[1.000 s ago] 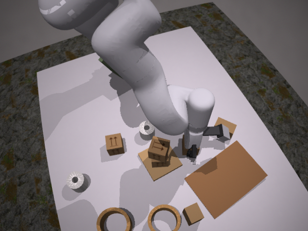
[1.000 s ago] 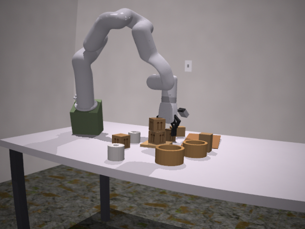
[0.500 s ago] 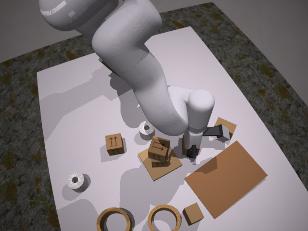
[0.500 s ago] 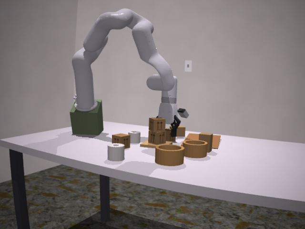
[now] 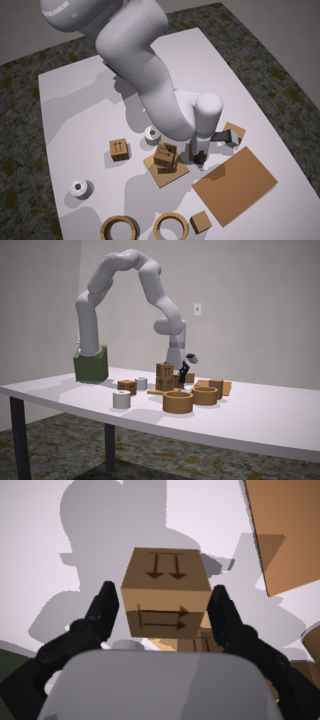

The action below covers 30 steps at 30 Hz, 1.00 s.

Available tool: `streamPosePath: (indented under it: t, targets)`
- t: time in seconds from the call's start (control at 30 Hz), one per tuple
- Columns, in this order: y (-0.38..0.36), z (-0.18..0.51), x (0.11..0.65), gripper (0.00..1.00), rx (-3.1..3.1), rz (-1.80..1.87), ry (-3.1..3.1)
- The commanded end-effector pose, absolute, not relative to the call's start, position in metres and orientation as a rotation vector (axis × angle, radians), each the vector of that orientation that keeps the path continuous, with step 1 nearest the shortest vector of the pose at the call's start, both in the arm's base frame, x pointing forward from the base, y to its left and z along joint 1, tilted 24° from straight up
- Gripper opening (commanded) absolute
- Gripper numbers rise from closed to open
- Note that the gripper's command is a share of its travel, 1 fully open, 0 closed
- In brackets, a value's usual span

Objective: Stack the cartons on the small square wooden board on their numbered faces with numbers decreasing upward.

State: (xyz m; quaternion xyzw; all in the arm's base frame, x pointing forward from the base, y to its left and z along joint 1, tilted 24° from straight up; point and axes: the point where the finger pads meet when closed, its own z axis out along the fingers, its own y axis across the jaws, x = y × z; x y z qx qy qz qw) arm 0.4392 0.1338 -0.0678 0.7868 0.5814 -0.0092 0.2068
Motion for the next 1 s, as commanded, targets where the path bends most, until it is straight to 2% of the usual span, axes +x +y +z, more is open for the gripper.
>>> streamPosePath:
  t: [0.0, 0.03, 0.07, 0.97]
  targets:
    - [0.1348, -0.0666, 0.4403, 1.00, 2.191, -0.021, 1.619]
    - [0.1348, -0.0666, 0.4403, 1.00, 2.191, -0.021, 1.619]
    - [0.1348, -0.0666, 0.4403, 0.00, 2.191, -0.021, 1.619]
    - [0.1348, -0.0666, 0.4403, 0.00, 2.191, -0.021, 1.619]
